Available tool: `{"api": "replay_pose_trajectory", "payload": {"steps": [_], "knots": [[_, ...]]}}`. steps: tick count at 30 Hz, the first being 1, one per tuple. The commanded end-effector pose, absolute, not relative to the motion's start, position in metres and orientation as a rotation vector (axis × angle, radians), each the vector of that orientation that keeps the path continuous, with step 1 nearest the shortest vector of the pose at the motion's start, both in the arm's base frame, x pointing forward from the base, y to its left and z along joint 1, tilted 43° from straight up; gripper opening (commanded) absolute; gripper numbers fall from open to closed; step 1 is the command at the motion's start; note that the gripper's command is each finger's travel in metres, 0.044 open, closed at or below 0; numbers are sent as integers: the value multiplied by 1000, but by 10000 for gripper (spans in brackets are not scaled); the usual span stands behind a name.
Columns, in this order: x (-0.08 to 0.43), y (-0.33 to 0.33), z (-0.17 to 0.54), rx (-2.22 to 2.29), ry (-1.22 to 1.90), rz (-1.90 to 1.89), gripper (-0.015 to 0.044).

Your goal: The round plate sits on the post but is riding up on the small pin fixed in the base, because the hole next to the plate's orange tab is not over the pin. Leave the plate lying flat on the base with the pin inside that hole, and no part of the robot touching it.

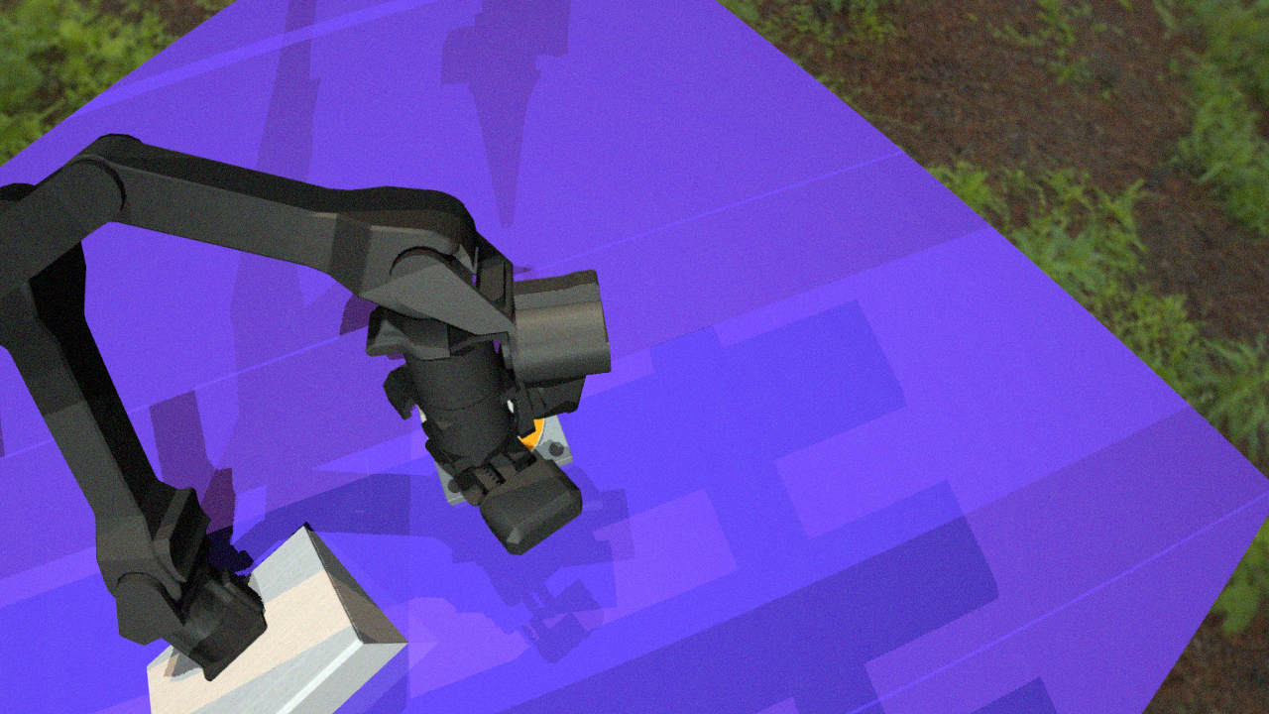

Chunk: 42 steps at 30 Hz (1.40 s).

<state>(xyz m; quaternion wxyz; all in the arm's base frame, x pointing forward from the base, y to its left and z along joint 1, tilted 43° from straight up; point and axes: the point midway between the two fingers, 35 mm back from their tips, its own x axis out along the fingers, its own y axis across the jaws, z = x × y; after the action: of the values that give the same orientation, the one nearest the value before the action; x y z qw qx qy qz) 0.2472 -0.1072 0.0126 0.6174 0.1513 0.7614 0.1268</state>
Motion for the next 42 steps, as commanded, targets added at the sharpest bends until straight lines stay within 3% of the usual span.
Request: {"api": "replay_pose_trajectory", "payload": {"steps": [1, 4, 24, 42], "knots": [[312, -78, 25, 520, 1550, 485, 0], [337, -65, 32, 592, 1463, 563, 0], [338, -34, -3, 593, 1462, 565, 0], [345, -19, 8, 594, 1462, 566, 0]]}}
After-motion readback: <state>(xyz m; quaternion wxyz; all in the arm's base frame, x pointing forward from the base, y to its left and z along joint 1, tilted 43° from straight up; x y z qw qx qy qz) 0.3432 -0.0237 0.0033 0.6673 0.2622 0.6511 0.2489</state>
